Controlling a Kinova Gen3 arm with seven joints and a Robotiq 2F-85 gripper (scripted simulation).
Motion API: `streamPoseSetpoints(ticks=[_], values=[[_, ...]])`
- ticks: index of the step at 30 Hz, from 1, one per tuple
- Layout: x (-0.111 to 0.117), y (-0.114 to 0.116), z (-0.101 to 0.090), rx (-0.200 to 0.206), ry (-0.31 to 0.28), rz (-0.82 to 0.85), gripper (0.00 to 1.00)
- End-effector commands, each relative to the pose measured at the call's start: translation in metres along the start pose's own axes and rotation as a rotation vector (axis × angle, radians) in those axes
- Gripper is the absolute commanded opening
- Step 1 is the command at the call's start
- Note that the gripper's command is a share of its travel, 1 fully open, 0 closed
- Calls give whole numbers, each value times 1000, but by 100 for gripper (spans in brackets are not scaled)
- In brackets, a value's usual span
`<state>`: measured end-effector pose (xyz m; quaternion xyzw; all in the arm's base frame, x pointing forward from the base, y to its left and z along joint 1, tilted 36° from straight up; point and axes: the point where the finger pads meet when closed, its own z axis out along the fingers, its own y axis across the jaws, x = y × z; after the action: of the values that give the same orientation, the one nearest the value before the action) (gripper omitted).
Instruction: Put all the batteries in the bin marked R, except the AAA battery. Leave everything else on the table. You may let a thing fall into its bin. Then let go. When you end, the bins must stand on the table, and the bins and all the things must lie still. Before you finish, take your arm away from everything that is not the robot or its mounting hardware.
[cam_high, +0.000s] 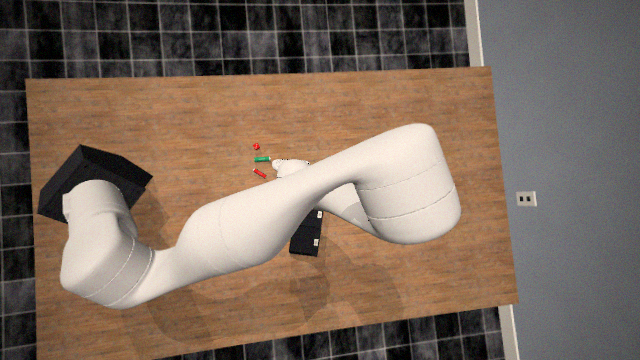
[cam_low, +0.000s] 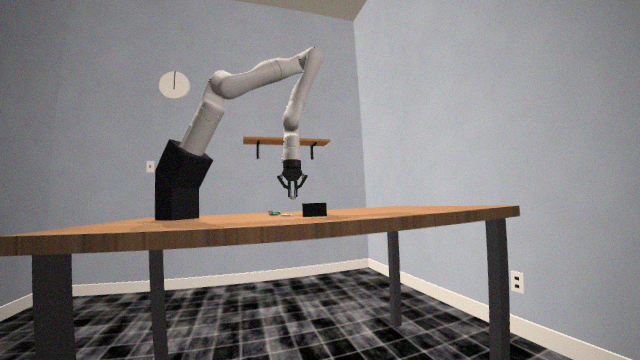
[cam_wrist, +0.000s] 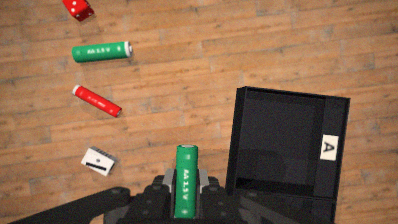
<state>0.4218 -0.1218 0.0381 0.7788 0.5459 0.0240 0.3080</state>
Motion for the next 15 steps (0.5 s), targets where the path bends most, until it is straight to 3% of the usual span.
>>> streamPoseSetpoints(ticks=[1, 15], values=[[-9, 14, -1, -7, 4, 75, 9], [-58, 67, -2, -7, 4, 75, 9]])
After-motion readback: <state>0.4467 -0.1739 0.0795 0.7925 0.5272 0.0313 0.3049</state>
